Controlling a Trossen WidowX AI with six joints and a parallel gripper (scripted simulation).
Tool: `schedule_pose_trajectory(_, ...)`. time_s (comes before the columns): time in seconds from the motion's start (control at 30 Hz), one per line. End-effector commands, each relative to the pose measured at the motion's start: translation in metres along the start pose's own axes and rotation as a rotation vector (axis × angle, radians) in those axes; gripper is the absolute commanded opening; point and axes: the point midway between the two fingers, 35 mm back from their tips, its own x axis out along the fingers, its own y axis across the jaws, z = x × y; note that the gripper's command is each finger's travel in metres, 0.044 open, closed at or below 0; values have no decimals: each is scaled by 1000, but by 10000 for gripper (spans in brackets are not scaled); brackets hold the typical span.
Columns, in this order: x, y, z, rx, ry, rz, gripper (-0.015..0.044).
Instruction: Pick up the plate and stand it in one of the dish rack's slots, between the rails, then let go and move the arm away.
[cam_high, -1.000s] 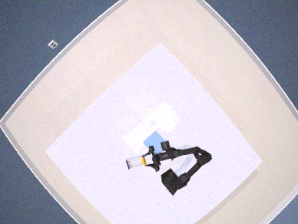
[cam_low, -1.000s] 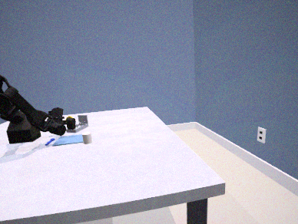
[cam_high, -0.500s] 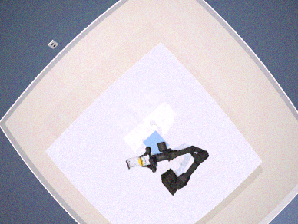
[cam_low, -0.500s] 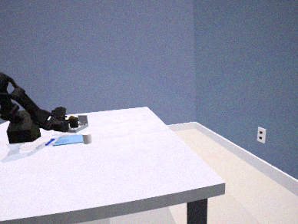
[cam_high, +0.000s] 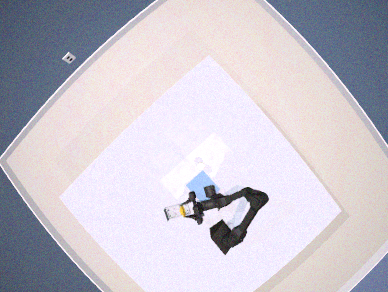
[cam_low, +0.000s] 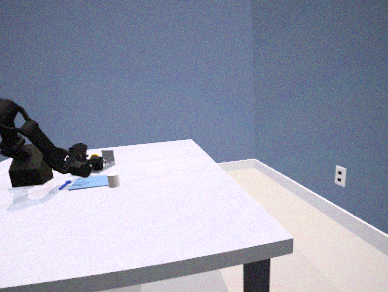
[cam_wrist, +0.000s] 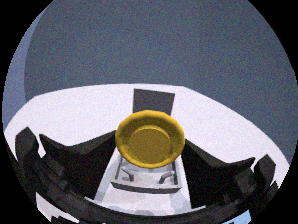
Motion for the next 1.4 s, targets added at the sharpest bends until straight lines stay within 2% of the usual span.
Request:
schedule_pose_trajectory(0.0,0,0,0,4,0,0,0)
schedule_pose_trajectory(0.17,0,0,0,4,0,0,0)
schedule_pose_trajectory(0.67,0,0,0,1,0,0,394)
schedule_pose_trajectory(0.97,-1,-2,8,-1,3,2,400)
schedule_pose_trajectory(1.27,-14,-9,111,-9,2,4,400)
schedule_pose_trajectory(1.37,-15,-13,119,-8,-1,3,400)
